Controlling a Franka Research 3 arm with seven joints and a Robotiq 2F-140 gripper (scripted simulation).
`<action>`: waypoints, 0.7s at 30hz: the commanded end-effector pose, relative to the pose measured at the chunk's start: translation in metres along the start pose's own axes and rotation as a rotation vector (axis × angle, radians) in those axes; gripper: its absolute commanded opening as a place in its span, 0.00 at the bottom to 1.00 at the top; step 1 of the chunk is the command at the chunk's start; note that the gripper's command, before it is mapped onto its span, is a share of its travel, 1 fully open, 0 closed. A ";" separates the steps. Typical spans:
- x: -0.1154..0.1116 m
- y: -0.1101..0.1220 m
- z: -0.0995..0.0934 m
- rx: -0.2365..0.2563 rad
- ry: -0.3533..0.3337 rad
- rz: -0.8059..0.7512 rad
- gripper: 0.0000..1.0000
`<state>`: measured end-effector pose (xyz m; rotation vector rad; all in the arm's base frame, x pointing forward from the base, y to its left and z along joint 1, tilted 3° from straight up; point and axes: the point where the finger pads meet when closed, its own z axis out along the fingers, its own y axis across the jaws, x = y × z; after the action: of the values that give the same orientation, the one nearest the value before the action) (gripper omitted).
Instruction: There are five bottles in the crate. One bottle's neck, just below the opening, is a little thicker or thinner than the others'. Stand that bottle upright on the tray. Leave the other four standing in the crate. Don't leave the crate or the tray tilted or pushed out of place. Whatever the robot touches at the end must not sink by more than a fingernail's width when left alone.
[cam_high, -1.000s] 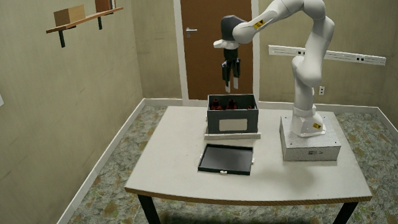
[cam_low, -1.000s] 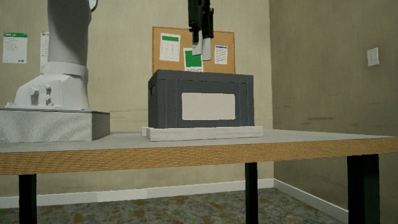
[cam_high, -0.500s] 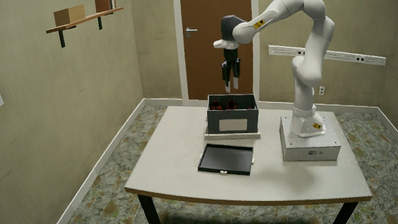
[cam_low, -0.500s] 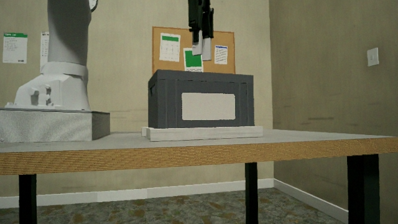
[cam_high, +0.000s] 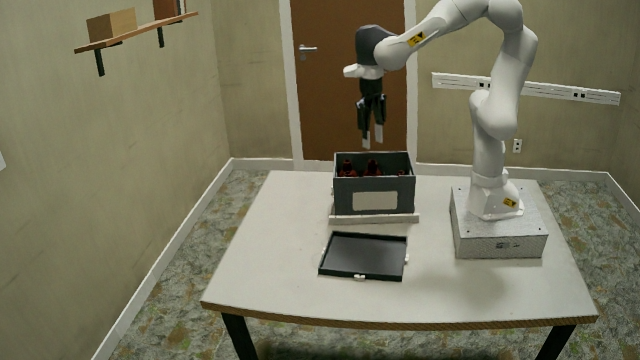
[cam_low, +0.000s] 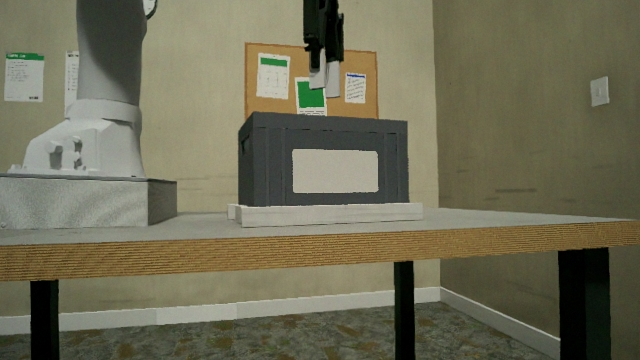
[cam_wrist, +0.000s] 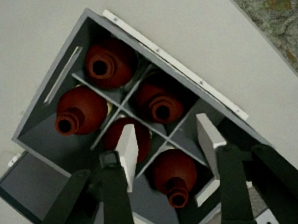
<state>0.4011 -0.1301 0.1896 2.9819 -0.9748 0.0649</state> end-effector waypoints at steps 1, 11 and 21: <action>0.001 -0.001 0.001 0.002 0.002 -0.003 0.44; 0.001 -0.001 0.009 0.002 0.002 -0.003 0.44; 0.002 -0.001 0.020 0.002 0.002 -0.003 0.44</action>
<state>0.4016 -0.1312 0.1732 2.9799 -0.9756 0.0602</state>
